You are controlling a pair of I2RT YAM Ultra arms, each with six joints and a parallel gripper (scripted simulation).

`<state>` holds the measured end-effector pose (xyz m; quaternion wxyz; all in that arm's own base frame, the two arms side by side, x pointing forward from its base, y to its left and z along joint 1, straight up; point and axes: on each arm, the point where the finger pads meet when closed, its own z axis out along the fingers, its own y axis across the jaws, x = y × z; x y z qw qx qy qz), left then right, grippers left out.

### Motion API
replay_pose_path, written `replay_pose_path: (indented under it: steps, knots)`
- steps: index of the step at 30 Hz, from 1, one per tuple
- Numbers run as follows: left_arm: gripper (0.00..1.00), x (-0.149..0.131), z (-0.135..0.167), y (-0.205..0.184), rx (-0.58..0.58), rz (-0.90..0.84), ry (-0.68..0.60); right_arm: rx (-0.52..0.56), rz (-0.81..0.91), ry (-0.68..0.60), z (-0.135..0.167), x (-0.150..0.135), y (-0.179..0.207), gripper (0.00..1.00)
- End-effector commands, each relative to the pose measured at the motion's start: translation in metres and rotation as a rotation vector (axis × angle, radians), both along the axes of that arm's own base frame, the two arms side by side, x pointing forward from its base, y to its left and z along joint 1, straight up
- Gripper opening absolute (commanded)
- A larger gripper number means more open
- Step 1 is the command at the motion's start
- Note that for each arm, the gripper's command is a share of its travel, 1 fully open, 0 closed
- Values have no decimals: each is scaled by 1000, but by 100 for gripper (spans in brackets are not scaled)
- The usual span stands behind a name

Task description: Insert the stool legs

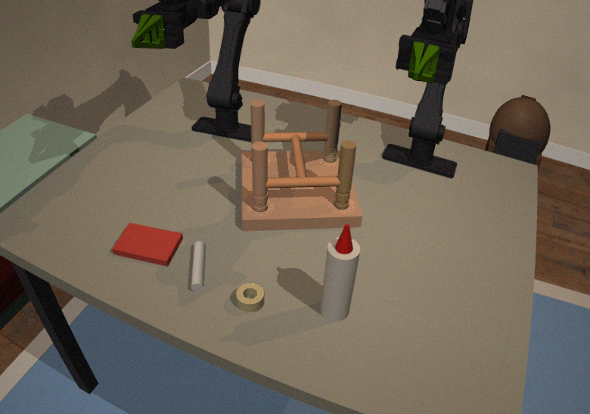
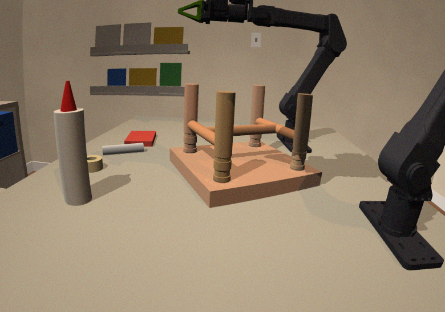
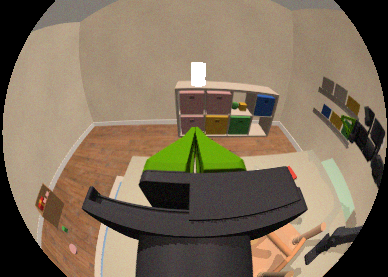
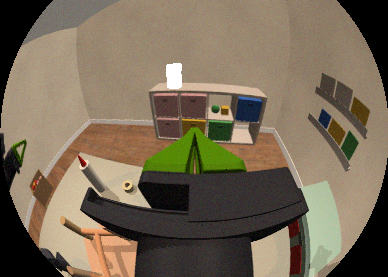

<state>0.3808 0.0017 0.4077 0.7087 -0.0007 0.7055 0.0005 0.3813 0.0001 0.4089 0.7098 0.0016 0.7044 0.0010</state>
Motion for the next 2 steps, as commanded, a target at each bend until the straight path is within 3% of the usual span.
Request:
replay_pose_path:
  steps: [1,2]
  knots:
    - [0,-8,25,2,6,5,-50,6,-9,-64,27,-4,-4,0]
    - [0,-8,25,2,6,5,-50,6,-9,-64,27,-4,-4,0]
